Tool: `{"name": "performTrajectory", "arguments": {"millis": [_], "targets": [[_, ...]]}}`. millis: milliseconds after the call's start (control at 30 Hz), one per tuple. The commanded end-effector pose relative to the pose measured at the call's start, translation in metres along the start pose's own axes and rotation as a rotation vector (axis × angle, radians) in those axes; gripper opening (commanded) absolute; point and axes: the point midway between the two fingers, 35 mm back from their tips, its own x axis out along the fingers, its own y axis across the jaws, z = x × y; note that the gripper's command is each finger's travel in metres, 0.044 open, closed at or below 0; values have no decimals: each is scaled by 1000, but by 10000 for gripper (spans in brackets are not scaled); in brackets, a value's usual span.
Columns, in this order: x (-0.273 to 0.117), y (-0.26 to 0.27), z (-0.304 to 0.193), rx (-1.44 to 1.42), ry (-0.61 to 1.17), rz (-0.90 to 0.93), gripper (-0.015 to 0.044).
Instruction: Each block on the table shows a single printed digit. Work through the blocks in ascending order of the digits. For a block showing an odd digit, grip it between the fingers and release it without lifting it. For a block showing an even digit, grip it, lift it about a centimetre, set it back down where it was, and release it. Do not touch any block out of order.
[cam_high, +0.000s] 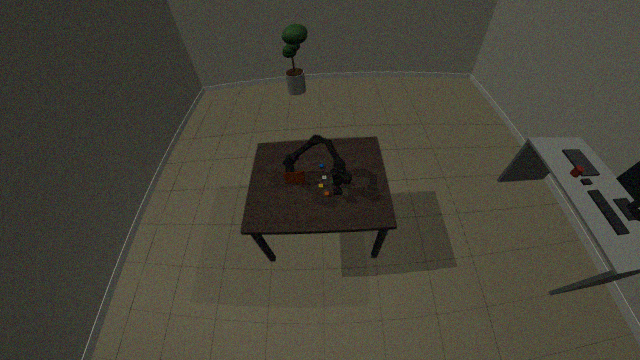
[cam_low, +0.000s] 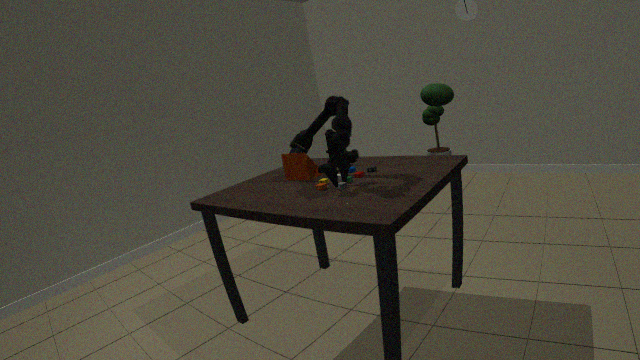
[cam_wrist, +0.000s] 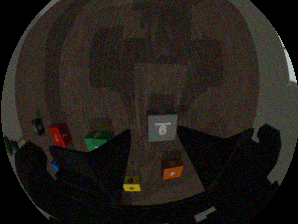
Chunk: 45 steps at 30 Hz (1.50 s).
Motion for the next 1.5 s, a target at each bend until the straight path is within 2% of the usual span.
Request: {"name": "performTrajectory", "arguments": {"millis": [0, 33, 600, 967, 1067, 1167, 1367, 1467], "targets": [[2, 0, -1, 8, 0, 4, 138], [2, 0, -1, 8, 0, 4, 120], [2, 0, -1, 8, 0, 4, 120], [2, 0, -1, 8, 0, 4, 400], [-1, 0, 0, 8, 0, 4, 400], [-32, -1, 0, 8, 0, 2, 400], [-36, 2, 0, 8, 0, 2, 400], [-51, 38, 6, 10, 0, -4, 400]]}}
